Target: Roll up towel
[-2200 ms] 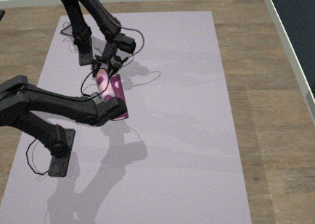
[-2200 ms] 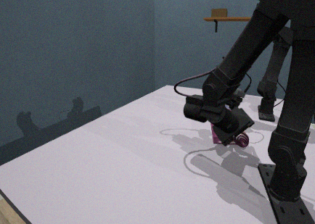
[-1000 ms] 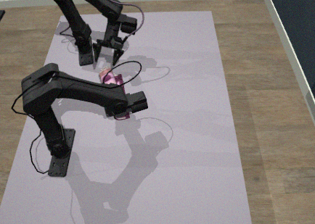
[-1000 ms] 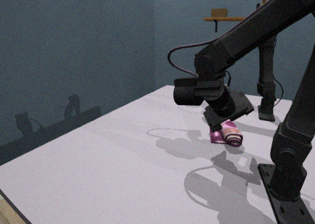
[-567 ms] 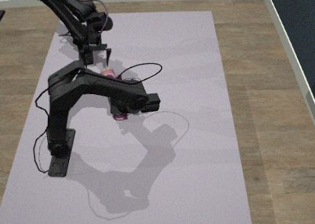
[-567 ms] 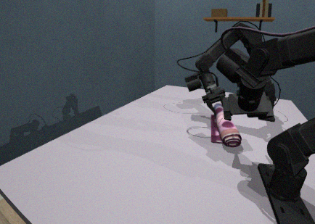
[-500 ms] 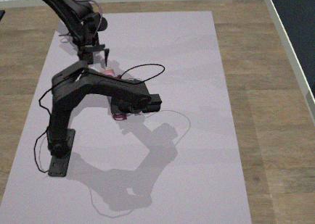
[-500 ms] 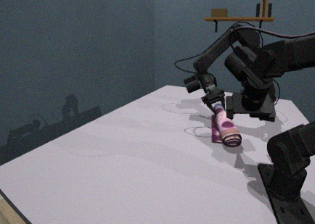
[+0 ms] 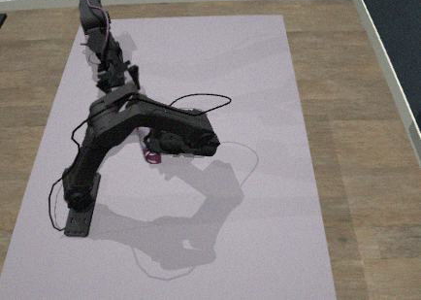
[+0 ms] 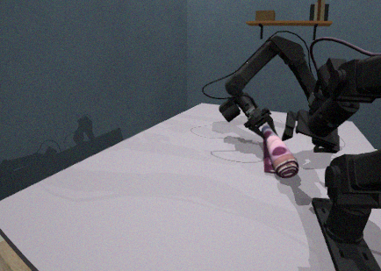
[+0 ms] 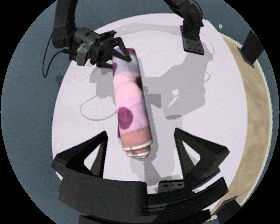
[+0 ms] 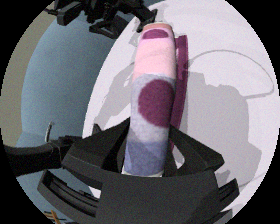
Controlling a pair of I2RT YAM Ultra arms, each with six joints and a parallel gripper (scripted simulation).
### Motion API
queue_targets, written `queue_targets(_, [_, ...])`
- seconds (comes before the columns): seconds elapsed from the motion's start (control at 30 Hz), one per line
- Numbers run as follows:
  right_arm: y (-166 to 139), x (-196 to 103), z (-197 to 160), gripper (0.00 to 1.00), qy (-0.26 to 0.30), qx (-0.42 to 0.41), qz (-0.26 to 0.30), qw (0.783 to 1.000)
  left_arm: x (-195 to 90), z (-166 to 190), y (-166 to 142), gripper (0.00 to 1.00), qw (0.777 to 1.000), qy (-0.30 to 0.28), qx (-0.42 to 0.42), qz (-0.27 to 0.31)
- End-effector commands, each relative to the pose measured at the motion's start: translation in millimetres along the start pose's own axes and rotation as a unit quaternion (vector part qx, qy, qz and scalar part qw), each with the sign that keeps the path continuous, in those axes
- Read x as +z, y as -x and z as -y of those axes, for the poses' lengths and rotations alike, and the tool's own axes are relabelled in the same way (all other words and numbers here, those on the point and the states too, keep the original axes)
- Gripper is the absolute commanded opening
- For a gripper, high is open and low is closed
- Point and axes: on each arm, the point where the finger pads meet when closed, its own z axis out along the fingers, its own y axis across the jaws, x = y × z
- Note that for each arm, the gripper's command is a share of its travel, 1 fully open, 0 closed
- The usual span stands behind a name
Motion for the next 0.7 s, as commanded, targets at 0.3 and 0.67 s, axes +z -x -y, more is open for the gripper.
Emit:
queue_targets(0.3, [-3,8,3,0.39,0.017,0.003,-0.009,1.0,3,-34,0,0.98,0.998,0.062,-0.018,-0.007])
queue_targets(0.67, [-3,8,3,0.39,0.017,0.003,-0.009,1.0,32,-20,-22,0.98,0.998,0.062,-0.018,-0.007])
